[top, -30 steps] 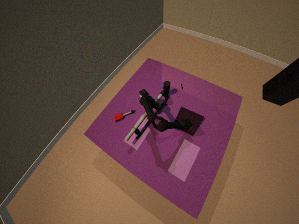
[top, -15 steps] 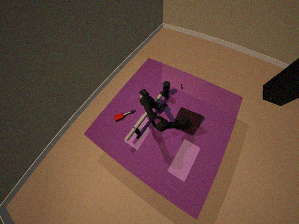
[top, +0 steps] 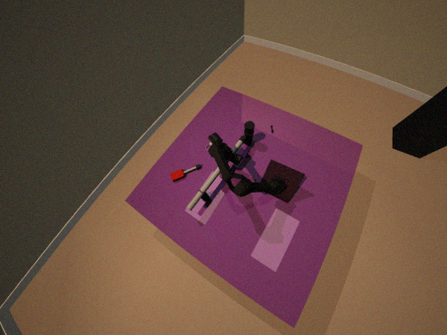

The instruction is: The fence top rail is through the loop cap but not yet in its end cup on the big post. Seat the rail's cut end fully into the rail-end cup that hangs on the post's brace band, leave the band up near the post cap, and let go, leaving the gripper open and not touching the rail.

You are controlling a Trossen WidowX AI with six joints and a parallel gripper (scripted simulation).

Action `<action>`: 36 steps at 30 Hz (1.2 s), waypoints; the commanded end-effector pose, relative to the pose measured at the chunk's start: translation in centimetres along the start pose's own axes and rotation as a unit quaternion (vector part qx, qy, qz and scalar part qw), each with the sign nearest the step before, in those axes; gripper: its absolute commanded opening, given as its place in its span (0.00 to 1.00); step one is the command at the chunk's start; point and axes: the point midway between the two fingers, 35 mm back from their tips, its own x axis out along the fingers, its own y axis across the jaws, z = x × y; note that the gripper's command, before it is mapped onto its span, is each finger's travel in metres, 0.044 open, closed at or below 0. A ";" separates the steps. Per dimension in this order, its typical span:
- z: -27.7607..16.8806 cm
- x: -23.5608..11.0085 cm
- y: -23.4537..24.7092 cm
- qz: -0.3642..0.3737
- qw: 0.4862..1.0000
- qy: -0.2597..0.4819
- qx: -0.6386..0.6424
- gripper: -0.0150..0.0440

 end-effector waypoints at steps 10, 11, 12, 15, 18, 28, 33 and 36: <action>-0.3 0.1 0.0 0.000 1.000 0.000 0.000 0.25; -0.4 0.1 0.0 0.000 1.000 0.000 0.000 0.25; -0.4 0.1 0.0 0.000 1.000 0.000 0.000 0.25; -0.5 0.1 0.0 0.000 1.000 0.000 0.000 0.25; -0.7 0.1 0.0 0.000 1.000 0.000 0.000 0.25; -1.1 0.1 -0.1 0.000 1.000 0.000 0.000 0.25; -1.3 0.1 -0.1 0.000 1.000 0.000 0.000 0.25; -1.4 0.2 -0.1 0.000 1.000 0.000 0.000 0.25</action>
